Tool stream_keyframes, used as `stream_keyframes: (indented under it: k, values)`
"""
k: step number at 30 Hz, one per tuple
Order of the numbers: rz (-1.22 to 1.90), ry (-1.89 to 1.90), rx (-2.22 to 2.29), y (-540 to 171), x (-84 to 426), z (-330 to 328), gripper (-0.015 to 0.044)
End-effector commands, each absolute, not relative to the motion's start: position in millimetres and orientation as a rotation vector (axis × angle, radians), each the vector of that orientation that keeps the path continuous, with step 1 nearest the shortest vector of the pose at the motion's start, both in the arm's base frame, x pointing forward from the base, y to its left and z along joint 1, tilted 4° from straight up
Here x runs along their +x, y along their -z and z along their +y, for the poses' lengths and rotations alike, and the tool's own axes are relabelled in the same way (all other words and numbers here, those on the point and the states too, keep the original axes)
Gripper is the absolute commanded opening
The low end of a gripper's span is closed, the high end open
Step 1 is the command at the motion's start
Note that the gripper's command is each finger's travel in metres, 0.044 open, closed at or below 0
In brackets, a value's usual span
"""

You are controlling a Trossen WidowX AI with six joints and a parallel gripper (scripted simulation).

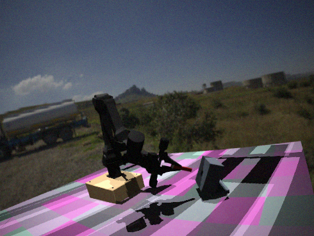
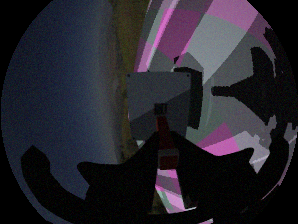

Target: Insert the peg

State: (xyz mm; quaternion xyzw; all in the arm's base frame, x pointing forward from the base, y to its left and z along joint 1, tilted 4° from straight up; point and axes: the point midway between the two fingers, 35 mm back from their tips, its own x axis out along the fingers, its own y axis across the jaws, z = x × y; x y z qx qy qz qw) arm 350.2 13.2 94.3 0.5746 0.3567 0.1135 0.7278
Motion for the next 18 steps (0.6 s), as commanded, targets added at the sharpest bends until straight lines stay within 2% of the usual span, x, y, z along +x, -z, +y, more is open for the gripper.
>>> stream_keyframes:
  k: [1,18]
  values:
    - [0.784,-0.243,1.276,-90.9,352.7,14.3,0.0]
    - [0.767,-0.253,1.29,-86.4,360.5,20.1,0.0]
